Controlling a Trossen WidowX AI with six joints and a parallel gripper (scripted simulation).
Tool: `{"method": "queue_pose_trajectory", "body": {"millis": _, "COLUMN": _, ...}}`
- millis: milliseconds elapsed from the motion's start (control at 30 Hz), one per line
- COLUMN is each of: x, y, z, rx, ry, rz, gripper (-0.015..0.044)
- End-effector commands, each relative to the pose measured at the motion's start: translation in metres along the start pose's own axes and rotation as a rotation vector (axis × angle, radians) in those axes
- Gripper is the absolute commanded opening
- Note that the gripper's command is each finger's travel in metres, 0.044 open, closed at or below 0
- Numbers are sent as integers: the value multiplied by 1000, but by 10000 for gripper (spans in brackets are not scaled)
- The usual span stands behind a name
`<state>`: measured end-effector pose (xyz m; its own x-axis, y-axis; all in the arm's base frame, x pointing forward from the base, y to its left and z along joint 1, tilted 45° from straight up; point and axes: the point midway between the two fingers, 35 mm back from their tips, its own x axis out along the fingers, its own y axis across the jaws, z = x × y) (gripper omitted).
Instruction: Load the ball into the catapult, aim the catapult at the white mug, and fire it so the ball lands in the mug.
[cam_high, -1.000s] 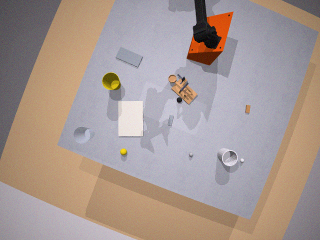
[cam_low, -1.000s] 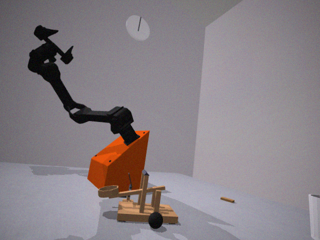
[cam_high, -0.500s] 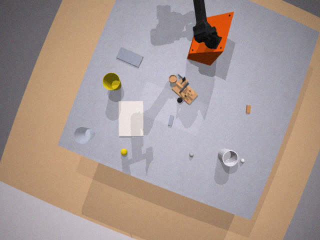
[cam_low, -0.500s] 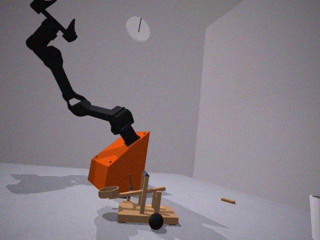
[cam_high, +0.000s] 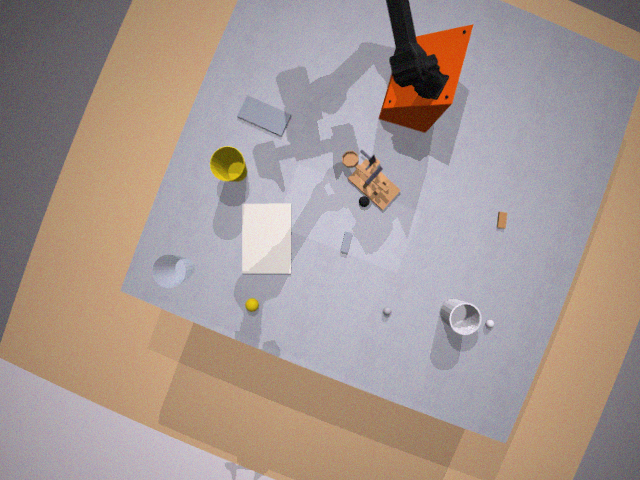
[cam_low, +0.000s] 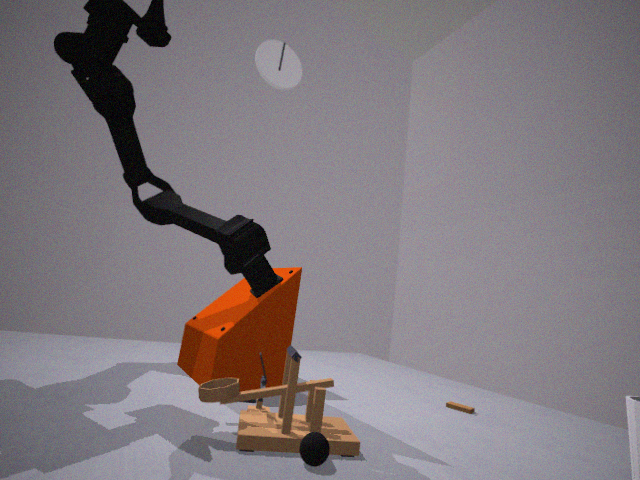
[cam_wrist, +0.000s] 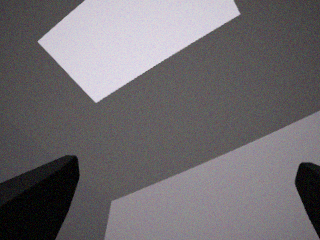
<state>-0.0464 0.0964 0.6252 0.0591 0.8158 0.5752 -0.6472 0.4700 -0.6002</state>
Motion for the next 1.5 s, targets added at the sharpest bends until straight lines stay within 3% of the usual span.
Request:
{"method": "queue_pose_trajectory", "body": {"millis": 0, "x": 8, "y": -14, "z": -31, "rx": 37, "ry": 66, "rz": -46, "gripper": 440}}
{"method": "queue_pose_trajectory", "body": {"millis": 700, "x": 18, "y": -66, "z": -245, "rx": 202, "ry": 552, "rz": -260, "gripper": 440}}
{"method": "queue_pose_trajectory", "body": {"millis": 1467, "x": -59, "y": -40, "z": -453, "rx": 264, "ry": 1198, "rz": -331, "gripper": 440}}
